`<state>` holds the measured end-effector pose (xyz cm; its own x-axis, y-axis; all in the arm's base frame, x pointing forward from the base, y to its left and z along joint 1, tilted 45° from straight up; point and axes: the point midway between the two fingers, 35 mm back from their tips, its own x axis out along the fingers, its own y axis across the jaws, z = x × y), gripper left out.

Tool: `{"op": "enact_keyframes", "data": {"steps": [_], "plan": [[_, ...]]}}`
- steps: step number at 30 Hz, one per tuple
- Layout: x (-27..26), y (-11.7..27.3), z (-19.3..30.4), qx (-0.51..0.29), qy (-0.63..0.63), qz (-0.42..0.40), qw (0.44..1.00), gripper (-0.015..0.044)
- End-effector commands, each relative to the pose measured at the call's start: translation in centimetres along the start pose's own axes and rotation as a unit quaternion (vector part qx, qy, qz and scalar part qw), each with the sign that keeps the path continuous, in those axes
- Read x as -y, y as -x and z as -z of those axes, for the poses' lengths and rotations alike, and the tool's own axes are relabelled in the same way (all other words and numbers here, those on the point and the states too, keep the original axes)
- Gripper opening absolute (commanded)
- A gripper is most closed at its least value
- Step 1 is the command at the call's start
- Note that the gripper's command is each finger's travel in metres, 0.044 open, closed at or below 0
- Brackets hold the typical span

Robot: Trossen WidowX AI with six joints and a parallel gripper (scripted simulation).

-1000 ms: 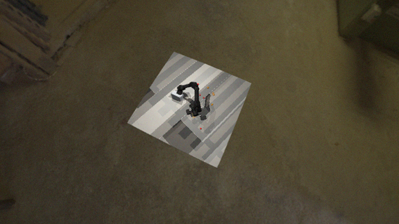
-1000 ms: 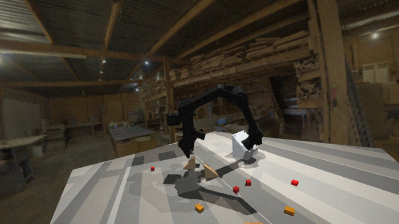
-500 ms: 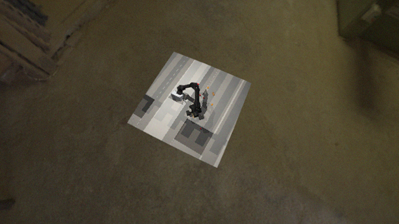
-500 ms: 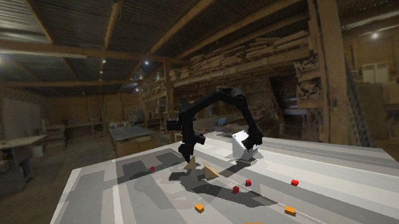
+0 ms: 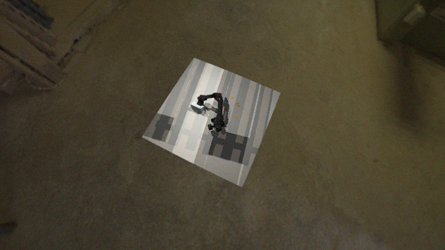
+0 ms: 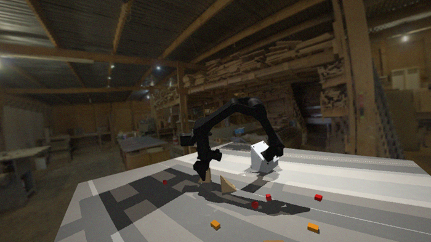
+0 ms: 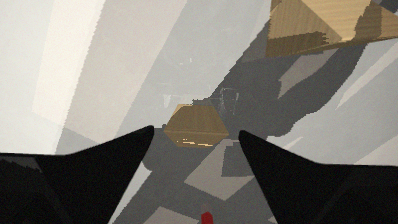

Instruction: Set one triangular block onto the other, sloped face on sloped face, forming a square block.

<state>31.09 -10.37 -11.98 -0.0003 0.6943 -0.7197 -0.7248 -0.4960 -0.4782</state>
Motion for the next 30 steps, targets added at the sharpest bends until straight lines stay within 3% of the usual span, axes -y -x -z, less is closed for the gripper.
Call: {"op": "enact_keyframes", "data": {"steps": [1, 9, 19, 25, 30], "plan": [[-0.1, -0.8, -0.1, 0.003, -0.003, 0.002, 1.0, 0.044], [-0.1, -1.9, -0.1, 0.003, 0.001, 0.002, 1.0, 0.044], [-0.1, -1.9, -0.1, 0.003, 0.001, 0.002, 1.0, 0.0177], [-0.1, -1.9, -0.1, 0.003, 0.001, 0.002, 1.0, 0.0138], [-0.2, -1.6, -0.1, 0.003, 0.001, 0.002, 1.0, 0.0006]]}}
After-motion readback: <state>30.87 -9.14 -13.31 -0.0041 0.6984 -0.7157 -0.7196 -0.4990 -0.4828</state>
